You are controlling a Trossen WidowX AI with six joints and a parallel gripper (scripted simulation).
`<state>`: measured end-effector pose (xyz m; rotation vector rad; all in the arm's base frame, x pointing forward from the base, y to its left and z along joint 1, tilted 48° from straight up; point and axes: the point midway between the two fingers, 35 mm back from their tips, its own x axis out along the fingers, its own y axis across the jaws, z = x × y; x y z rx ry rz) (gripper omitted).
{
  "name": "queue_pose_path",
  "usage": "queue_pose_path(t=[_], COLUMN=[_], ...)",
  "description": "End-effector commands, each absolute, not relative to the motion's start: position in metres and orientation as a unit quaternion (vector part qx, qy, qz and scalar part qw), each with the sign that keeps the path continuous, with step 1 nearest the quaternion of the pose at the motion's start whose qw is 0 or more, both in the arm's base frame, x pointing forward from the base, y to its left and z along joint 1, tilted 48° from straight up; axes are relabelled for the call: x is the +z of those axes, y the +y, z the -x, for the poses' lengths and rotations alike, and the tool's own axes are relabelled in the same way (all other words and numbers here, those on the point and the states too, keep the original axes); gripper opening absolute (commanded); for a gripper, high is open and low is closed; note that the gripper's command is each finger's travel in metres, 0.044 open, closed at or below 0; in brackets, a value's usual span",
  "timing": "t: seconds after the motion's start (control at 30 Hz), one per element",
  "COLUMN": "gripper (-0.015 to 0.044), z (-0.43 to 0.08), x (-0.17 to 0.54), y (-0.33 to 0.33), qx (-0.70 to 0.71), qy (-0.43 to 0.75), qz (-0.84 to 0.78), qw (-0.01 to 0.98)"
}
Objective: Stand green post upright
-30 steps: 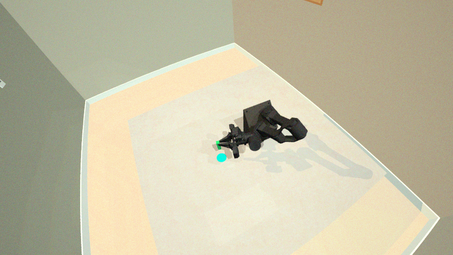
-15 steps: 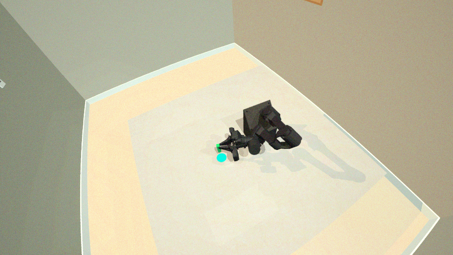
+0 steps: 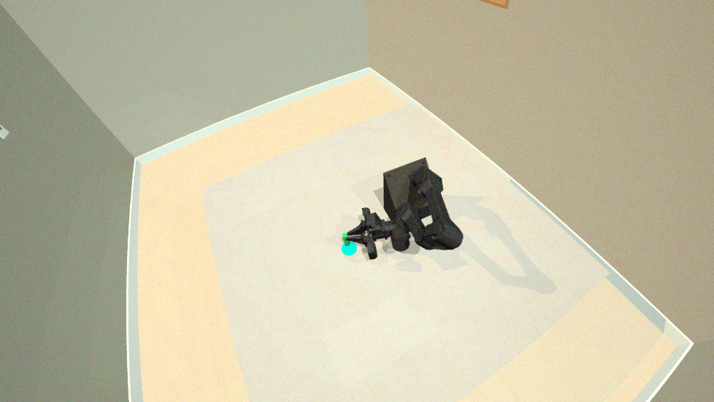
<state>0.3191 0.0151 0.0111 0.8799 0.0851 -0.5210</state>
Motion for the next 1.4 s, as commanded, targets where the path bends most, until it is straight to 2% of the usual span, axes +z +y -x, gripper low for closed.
queue_pose_path(t=[0.0,0.77,1.23,1.37], gripper=[0.0023,0.0023,0.0390,0.0400], z=[-0.321,-0.327,-0.327,-0.326], x=[0.004,-0.019,-0.019,-0.013], y=[0.021,0.044,0.044,0.038], qx=[-0.251,-0.248,-0.248,-0.249], qy=[0.038,0.041,0.041,0.041], qz=[-0.423,-0.420,-0.420,-0.420], qw=[0.870,0.872,0.872,0.872])
